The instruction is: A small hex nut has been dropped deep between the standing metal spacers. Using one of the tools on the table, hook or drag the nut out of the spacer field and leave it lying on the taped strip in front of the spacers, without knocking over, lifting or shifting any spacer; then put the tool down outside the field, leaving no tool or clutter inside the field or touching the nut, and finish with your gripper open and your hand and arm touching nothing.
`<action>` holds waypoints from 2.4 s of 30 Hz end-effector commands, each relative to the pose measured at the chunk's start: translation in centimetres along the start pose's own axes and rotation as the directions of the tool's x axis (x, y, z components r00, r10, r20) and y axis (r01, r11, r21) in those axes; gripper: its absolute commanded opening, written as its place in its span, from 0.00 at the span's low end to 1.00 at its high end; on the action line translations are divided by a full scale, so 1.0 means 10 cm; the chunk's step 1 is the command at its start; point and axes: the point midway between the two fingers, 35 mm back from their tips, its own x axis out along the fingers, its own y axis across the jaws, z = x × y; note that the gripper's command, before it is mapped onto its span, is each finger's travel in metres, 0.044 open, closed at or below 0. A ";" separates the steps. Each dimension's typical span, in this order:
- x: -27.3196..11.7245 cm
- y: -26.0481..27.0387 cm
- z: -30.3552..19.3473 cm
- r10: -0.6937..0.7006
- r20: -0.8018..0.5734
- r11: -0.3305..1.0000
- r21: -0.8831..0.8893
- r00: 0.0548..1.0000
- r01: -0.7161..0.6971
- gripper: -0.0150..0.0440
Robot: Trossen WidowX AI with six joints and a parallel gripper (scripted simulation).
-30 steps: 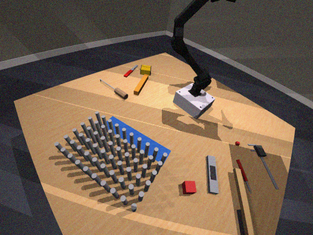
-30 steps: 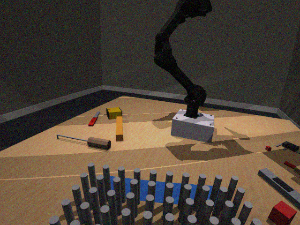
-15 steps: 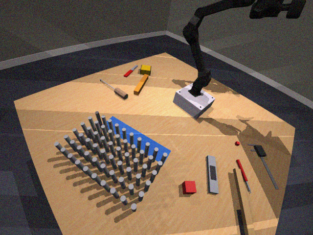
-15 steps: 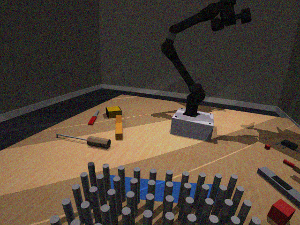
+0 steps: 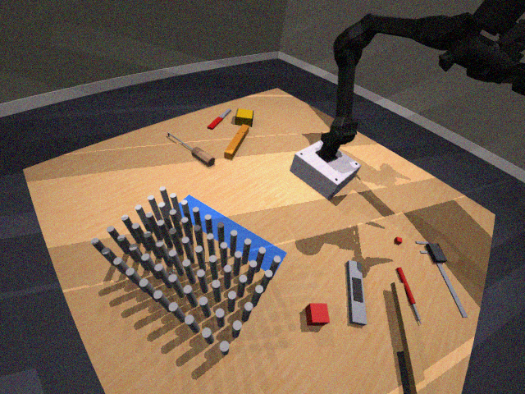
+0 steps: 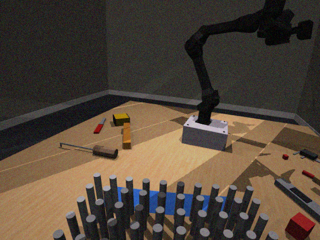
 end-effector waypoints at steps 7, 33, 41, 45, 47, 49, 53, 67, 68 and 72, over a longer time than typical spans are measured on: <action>-0.62 -1.38 -0.86 -0.445 -0.121 0.887 0.080 0.888 0.455 1.00; -4.01 -2.06 -3.09 -0.912 -0.403 -0.010 0.227 0.084 0.974 1.00; -5.00 -1.36 -3.67 -0.855 -0.473 -0.355 0.237 -0.211 0.905 1.00; -5.38 -0.89 -3.91 -0.792 -0.503 -0.512 0.237 -0.346 0.826 1.00; -5.45 -0.78 -3.96 -0.776 -0.509 -0.543 0.237 -0.373 0.806 1.00; -5.45 -0.78 -3.96 -0.775 -0.509 -0.544 0.237 -0.374 0.805 1.00; -5.45 -0.78 -3.96 -0.775 -0.509 -0.544 0.237 -0.374 0.805 1.00; -5.45 -0.78 -3.96 -0.775 -0.509 -0.544 0.237 -0.374 0.805 1.00; -5.45 -0.78 -3.96 -0.775 -0.509 -0.544 0.237 -0.374 0.805 1.00; -5.45 -0.78 -3.96 -0.775 -0.509 -0.544 0.237 -0.374 0.805 1.00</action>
